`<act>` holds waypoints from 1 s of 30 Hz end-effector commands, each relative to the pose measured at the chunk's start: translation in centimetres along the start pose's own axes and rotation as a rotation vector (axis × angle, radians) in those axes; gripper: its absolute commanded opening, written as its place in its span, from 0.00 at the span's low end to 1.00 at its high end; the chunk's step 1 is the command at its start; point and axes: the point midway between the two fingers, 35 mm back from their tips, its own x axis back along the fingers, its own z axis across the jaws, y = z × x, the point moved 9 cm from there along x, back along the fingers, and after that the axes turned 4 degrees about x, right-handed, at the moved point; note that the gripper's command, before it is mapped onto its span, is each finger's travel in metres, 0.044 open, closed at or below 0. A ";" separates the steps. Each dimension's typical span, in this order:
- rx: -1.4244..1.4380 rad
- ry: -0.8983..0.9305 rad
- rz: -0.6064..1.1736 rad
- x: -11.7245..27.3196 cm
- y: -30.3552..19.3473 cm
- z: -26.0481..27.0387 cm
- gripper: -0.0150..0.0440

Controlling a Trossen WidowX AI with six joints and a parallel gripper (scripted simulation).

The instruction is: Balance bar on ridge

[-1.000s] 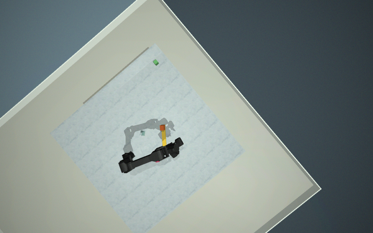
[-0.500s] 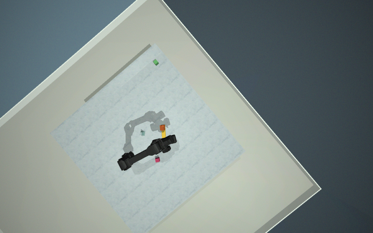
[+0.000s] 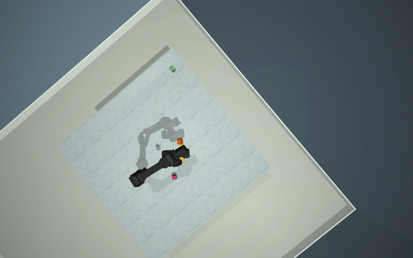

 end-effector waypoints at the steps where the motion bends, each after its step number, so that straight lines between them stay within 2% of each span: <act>1: -0.011 -0.006 0.002 -0.8 -0.1 0.1 0.79; 16: -0.011 -0.006 0.002 -10.1 -0.1 -0.1 0.79; 30: -0.011 -0.006 0.002 -11.3 -0.1 -0.2 0.79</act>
